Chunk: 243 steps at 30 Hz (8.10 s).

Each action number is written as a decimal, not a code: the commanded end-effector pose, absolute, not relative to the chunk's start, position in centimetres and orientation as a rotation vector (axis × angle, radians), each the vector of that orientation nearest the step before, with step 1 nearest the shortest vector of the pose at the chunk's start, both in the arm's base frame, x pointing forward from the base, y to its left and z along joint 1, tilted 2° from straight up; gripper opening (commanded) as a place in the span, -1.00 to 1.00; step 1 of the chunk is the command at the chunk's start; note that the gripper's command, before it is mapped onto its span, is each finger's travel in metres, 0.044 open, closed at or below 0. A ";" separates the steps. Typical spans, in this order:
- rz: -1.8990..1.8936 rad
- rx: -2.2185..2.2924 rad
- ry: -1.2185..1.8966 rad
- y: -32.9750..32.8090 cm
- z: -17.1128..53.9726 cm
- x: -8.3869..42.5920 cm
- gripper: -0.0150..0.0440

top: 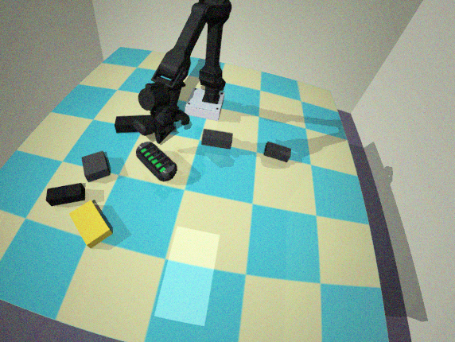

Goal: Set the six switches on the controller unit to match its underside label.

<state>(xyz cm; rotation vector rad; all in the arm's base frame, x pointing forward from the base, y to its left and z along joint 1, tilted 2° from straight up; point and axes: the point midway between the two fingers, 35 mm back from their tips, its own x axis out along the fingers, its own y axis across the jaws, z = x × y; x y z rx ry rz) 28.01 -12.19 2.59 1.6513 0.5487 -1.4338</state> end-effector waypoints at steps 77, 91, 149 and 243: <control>-1.432 1.647 0.551 -13.7 -0.6 29.7 -0.49; -1.432 1.647 0.551 -13.7 -0.6 29.7 -0.49; -1.453 1.639 0.582 -13.4 -0.8 29.2 -0.49; -1.406 1.627 0.580 -13.7 -0.6 29.6 -0.49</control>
